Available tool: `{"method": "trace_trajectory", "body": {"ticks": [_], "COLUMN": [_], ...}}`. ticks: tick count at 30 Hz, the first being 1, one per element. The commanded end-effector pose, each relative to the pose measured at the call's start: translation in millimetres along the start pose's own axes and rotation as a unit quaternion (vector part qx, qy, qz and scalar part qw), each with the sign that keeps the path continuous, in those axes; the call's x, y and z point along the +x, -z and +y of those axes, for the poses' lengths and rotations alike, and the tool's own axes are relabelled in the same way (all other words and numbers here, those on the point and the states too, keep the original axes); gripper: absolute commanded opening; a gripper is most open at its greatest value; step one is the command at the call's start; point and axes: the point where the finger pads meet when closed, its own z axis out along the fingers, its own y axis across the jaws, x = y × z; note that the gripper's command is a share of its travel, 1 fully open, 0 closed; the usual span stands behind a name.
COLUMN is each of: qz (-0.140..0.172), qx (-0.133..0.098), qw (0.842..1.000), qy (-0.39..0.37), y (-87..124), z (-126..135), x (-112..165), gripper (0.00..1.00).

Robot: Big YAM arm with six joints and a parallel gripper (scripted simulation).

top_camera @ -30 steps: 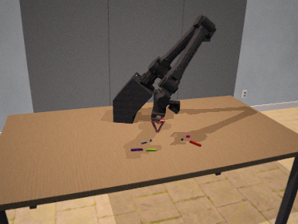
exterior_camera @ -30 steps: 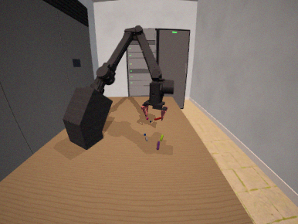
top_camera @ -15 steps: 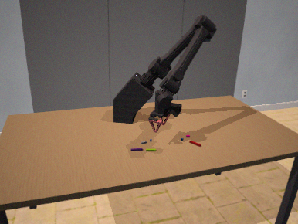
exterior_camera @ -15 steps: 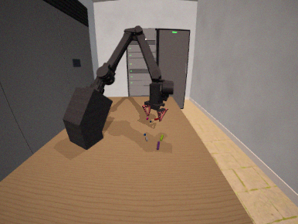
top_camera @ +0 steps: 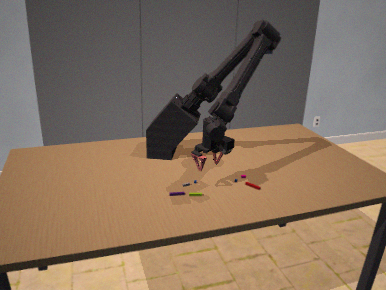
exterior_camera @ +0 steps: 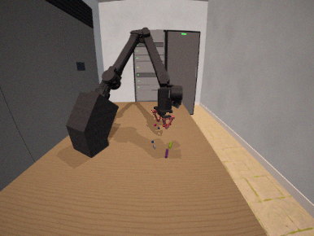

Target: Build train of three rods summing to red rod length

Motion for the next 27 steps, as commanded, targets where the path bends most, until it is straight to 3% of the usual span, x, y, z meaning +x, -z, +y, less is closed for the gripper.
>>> {"method": "trace_trajectory", "body": {"ticks": [1,2,8,9,12,13,15,16,19,20,23,24,26,27], "qz": [-0.012,-0.012,-0.013,-0.013,-0.013,-0.013,-0.013,-0.014,-0.014,-0.014,-0.014,-0.015,-0.015,-0.015], "qx": [0.011,0.010,0.010,0.009,0.009,0.009,0.009,0.008,0.008,0.008,0.008,0.007,0.007,0.006], "qw": [0.999,0.996,0.992,0.987,0.987,0.979,0.979,0.970,0.970,0.960,0.960,0.948,0.948,0.934], "qy": [-0.044,-0.083,-0.122,-0.162,-0.162,-0.202,-0.202,-0.241,-0.241,-0.280,-0.280,-0.318,-0.318,-0.356], "y": [3.4,2.3,1.3,0.3,0.3,-0.7,-0.7,-1.7,-1.7,-2.8,-2.8,-3.8,-3.8,-4.8], "z": [4.7,6.4,8.2,9.9,9.9,11.8,11.8,13.6,13.6,15.4,15.4,17.3,17.3,19.1], "x": [-10.6,-11.6,-12.5,-13.5,-13.5,-14.4,-14.4,-15.3,-15.3,-16.2,-16.2,-17.1,-17.1,-17.9], "gripper": [1.00,1.00,1.00,1.00,1.00,1.00,1.00,1.00,1.00,1.00,1.00,1.00,1.00,1.00]}}
